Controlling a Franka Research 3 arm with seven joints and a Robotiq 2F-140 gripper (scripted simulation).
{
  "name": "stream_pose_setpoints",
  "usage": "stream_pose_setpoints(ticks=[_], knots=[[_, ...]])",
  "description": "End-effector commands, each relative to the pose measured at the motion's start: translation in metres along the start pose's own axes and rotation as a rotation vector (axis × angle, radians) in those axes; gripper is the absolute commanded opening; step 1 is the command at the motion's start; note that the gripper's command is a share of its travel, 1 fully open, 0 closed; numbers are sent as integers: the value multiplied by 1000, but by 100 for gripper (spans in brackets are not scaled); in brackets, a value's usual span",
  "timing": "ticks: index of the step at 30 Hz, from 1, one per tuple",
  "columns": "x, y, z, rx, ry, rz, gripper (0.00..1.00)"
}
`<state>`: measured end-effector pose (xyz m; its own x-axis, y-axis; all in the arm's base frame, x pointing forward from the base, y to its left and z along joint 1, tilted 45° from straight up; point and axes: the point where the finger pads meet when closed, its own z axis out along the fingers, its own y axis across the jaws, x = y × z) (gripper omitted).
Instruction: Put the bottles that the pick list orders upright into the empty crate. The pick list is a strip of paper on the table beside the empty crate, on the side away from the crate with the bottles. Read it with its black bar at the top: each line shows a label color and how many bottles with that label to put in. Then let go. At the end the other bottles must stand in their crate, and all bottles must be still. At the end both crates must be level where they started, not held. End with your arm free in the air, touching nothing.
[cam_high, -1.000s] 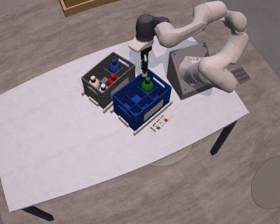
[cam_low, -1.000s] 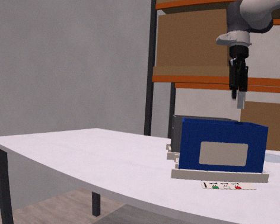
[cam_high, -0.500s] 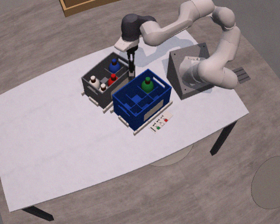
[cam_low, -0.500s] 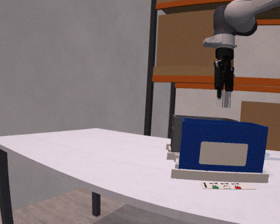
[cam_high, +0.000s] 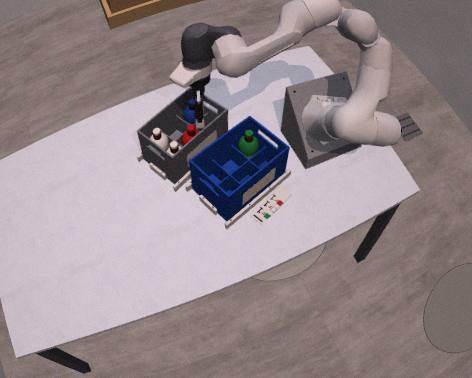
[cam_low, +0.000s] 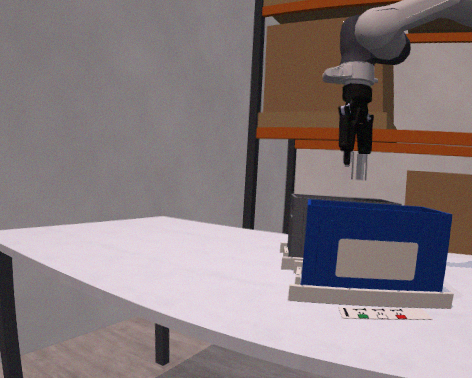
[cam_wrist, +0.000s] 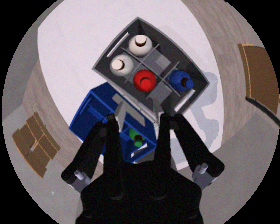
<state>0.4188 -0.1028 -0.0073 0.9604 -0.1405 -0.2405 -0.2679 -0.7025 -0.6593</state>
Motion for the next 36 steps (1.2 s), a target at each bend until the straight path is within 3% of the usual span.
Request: stream_pose_setpoints(ticks=[1,3,33,36], knots=[[16,2,1,5,-5,3,38],[16,2,1,5,-5,3,38],[155,20,2,5,-5,3,38],[157,20,2,5,-5,3,38]])
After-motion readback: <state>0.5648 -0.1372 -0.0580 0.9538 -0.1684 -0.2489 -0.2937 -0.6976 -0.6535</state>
